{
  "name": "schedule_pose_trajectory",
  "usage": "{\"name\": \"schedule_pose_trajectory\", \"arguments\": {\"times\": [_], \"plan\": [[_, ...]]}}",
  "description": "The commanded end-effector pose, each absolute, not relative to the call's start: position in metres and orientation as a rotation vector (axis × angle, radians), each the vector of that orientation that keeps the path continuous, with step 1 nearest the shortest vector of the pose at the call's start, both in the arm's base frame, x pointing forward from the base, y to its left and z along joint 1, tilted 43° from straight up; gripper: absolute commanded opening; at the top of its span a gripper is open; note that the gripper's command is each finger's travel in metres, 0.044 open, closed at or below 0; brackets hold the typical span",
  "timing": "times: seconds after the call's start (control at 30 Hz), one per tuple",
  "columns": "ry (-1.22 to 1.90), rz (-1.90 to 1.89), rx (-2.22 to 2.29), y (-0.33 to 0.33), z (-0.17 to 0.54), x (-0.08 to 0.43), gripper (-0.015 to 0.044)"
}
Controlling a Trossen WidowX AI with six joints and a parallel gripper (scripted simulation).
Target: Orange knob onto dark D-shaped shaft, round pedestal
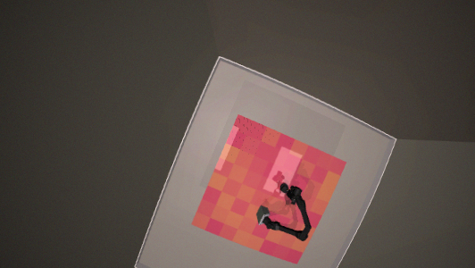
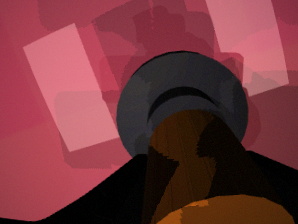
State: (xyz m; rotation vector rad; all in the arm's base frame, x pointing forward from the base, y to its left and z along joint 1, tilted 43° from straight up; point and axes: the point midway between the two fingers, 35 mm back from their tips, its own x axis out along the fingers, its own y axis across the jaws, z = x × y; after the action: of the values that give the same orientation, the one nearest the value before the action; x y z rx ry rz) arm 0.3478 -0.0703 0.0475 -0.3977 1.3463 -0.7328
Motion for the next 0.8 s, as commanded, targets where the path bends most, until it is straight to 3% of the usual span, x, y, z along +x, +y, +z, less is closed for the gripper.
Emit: {"name": "schedule_pose_trajectory", "arguments": {"times": [0.0,0.77], "plan": [[1.334,-0.747,-0.387,-0.0714,0.0483,0.3488,0.0],[1.338,-0.742,-0.393,-0.0651,0.0516,0.3479,0.0]]}}
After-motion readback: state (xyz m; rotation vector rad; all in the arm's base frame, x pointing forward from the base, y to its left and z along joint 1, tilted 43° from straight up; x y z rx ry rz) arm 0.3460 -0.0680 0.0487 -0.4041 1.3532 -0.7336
